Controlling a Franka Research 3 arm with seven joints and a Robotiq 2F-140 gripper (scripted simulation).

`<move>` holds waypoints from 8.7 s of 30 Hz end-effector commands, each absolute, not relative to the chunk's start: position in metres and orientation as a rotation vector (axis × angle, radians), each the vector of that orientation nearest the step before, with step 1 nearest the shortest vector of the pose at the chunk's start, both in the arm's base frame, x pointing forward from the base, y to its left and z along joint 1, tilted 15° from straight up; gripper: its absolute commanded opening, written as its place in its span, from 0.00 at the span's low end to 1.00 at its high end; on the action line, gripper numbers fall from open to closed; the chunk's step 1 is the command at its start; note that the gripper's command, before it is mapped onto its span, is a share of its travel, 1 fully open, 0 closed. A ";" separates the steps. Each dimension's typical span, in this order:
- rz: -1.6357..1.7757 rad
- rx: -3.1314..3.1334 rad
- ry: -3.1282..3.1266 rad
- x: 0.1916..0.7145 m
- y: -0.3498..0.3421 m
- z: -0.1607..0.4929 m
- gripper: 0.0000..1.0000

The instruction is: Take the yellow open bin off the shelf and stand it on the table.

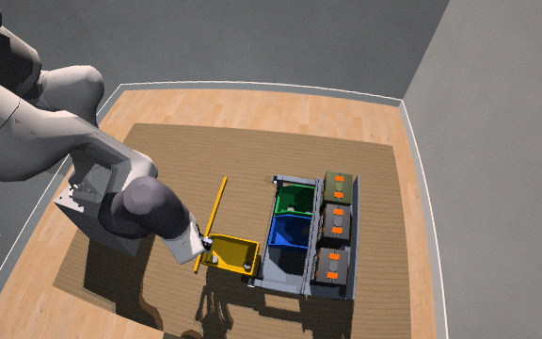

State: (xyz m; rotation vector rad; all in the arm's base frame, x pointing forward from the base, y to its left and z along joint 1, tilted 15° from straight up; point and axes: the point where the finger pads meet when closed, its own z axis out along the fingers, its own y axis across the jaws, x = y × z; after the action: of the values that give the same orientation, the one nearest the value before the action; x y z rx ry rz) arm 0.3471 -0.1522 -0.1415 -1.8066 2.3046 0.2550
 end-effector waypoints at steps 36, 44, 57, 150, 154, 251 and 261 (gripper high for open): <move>0.239 -1.800 2.304 0.347 -0.147 -0.157 0.00; 0.241 -1.802 2.303 0.348 -0.146 -0.163 0.00; 0.239 -1.800 2.304 0.349 -0.146 -0.164 0.00; 0.239 -1.800 2.304 0.340 -0.169 -0.072 0.57; 0.239 -1.800 2.304 0.340 -0.169 -0.072 0.57; 0.239 -1.800 2.304 0.341 -0.169 -0.076 0.57; 0.239 -1.800 2.304 0.341 -0.169 -0.076 0.57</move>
State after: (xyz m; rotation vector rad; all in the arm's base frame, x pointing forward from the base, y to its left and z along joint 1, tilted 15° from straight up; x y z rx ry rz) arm 0.3399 -0.1681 -0.0757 -1.8074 2.3003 0.2418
